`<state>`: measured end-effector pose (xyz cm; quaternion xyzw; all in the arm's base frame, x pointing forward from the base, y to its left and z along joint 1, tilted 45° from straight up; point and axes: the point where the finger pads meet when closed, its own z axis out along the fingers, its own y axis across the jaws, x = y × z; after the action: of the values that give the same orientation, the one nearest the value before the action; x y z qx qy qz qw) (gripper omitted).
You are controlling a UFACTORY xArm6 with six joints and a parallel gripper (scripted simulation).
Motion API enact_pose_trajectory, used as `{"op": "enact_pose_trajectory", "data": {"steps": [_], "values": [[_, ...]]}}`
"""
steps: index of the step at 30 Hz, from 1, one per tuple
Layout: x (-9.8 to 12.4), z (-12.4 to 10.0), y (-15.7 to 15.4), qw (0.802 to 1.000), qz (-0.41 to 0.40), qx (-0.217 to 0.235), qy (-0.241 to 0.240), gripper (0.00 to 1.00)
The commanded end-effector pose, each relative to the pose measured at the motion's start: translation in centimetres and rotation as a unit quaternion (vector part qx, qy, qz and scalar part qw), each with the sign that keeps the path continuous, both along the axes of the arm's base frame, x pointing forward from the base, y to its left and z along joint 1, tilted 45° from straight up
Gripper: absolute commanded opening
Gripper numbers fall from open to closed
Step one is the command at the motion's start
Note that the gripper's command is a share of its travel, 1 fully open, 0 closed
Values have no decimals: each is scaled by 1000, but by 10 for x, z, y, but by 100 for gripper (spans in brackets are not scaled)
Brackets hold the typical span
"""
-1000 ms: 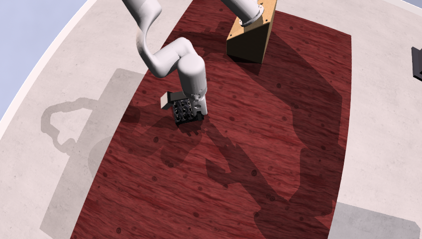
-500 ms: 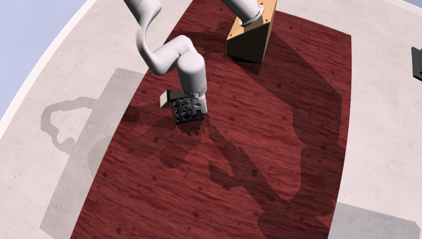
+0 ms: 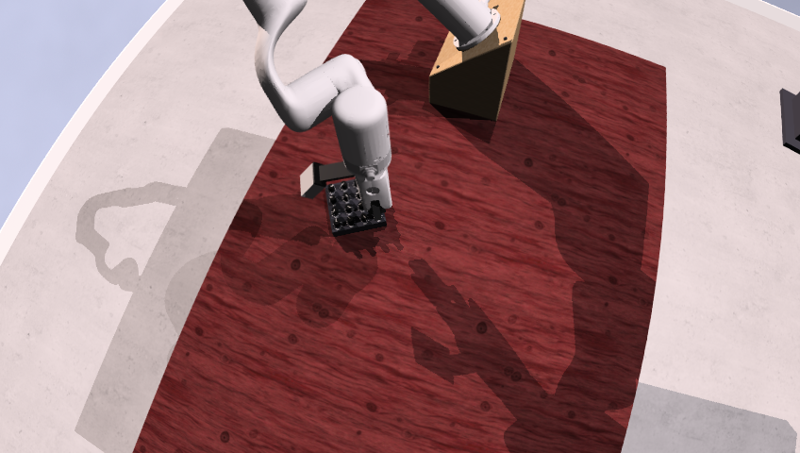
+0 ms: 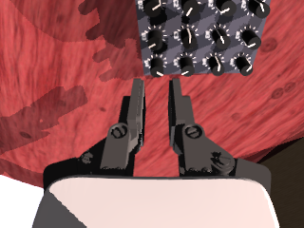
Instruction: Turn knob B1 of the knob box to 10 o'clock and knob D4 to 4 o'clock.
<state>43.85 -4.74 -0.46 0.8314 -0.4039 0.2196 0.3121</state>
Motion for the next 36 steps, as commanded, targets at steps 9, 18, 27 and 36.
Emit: {"op": "enact_pose_trajectory", "data": {"steps": [9, 18, 27, 36], "values": [[1, 1, 1, 1000, 1, 0, -1, 19], [-2, 13, 14, 1000, 1, 1, -1, 19], [-2, 14, 15, 1000, 1, 1, -1, 19], [-2, 14, 15, 1000, 1, 1, -1, 19]]}}
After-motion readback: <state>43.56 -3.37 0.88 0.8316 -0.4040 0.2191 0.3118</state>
